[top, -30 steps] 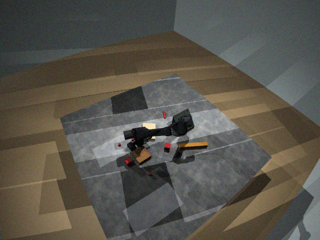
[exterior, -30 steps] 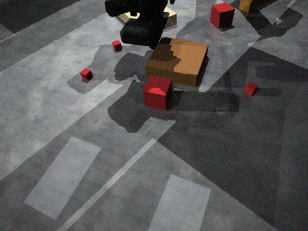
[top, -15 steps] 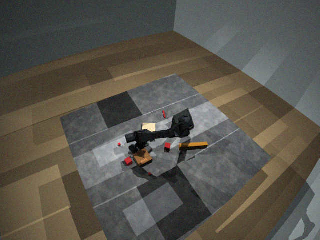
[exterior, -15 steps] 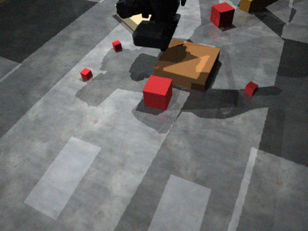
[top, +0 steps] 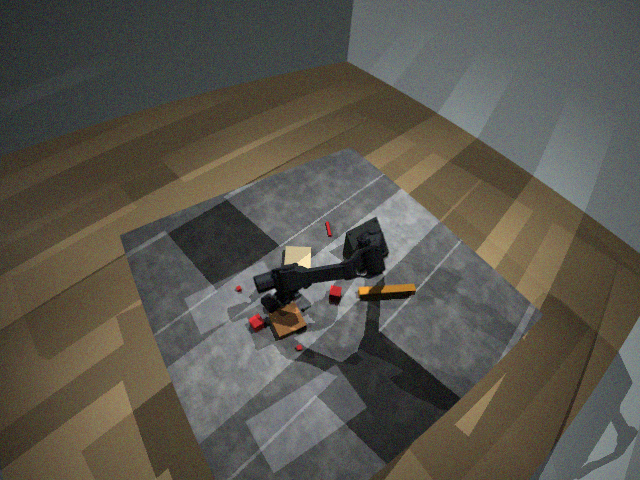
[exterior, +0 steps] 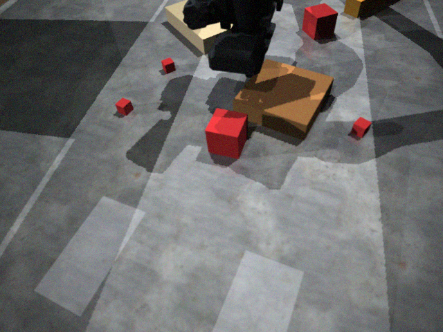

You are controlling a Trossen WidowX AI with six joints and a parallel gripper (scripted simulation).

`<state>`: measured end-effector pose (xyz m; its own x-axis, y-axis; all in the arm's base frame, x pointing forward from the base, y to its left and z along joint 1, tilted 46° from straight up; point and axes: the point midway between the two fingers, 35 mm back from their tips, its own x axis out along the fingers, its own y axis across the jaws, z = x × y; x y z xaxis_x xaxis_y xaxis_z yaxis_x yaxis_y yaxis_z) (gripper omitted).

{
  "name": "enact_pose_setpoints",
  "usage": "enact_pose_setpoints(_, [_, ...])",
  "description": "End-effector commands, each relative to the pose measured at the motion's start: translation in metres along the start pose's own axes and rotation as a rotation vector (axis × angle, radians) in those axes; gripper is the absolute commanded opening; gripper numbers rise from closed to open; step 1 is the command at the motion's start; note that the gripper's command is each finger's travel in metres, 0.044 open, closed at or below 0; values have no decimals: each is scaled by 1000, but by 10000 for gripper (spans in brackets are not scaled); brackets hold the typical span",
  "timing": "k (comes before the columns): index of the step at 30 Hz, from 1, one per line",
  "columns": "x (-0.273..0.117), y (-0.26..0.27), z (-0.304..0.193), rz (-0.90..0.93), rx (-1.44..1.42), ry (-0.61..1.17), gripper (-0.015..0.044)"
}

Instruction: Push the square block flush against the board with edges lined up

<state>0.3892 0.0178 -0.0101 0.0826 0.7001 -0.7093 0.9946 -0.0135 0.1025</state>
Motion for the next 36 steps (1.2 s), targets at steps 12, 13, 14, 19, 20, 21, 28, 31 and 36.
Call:
enact_pose_setpoints(12, [0, 6, -27, 1, -3, 7, 0])
enact_pose_setpoints(13, [0, 6, -28, 1, -3, 7, 0])
enact_pose_setpoints(14, [0, 7, -30, 1, -3, 7, 0])
enact_pose_setpoints(19, [0, 7, -29, 1, -3, 7, 0])
enact_pose_setpoints(20, [0, 7, -27, 1, -3, 7, 0])
enact_pose_setpoints(21, [0, 7, -26, 1, -3, 7, 0])
enact_pose_setpoints(28, [0, 7, -14, 1, -4, 7, 0])
enact_pose_setpoints(31, [0, 7, -9, 1, -4, 7, 0])
enact_pose_setpoints(36, [0, 6, -1, 1, -4, 7, 0])
